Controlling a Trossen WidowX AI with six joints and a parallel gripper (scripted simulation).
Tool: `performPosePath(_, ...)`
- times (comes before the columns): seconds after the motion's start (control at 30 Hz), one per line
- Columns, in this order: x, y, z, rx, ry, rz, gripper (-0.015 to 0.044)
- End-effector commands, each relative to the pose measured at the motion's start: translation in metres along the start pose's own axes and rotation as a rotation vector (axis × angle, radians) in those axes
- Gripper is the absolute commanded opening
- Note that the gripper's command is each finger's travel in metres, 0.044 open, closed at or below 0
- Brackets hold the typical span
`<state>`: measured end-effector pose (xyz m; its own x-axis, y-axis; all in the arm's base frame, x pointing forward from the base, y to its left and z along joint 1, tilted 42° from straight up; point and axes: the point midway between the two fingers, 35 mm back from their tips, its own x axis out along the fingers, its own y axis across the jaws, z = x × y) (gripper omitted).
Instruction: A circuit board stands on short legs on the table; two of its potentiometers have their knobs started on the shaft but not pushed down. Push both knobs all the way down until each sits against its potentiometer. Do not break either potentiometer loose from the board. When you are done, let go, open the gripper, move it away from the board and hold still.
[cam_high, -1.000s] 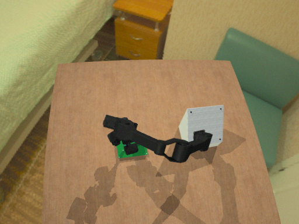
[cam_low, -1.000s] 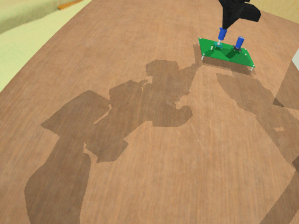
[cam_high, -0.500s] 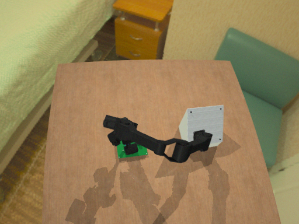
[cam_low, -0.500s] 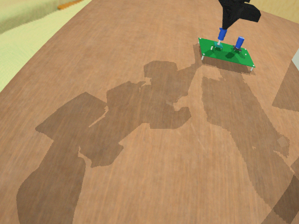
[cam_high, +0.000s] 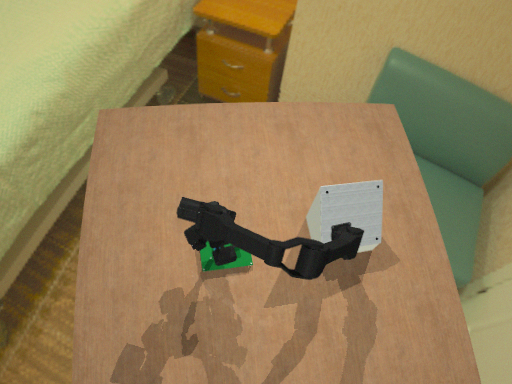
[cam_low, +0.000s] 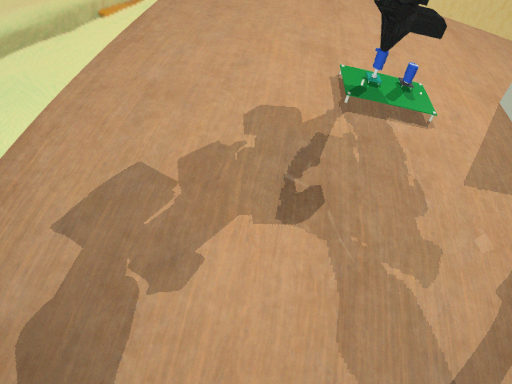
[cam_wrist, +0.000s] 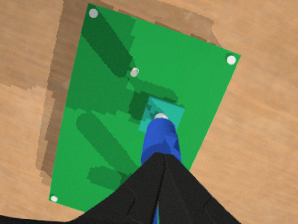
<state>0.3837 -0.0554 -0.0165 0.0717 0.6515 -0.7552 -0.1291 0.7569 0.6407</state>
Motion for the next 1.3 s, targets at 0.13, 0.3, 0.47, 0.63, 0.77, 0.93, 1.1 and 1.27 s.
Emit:
performPosePath(0.13,0.0073,0.0014,0.0011,-0.003,0.002,0.004,0.0000)
performPosePath(0.3,0.0080,0.0014,0.0011,-0.003,0.002,0.004,0.0000)
performPosePath(0.47,0.0117,0.0015,0.0011,-0.003,0.002,0.005,0.0000)
performPosePath(0.63,0.0119,0.0015,0.0011,-0.003,0.002,0.005,0.0000)
performPosePath(0.77,0.0122,0.0015,0.0011,-0.003,0.002,0.005,0.0000)
performPosePath(0.93,0.0151,0.0015,0.0011,-0.003,0.002,0.005,0.0000)
performPosePath(1.1,0.0153,0.0015,0.0011,-0.003,0.002,0.005,0.0000)
performPosePath(1.27,0.0155,0.0015,0.0011,-0.003,0.002,0.005,0.0000)
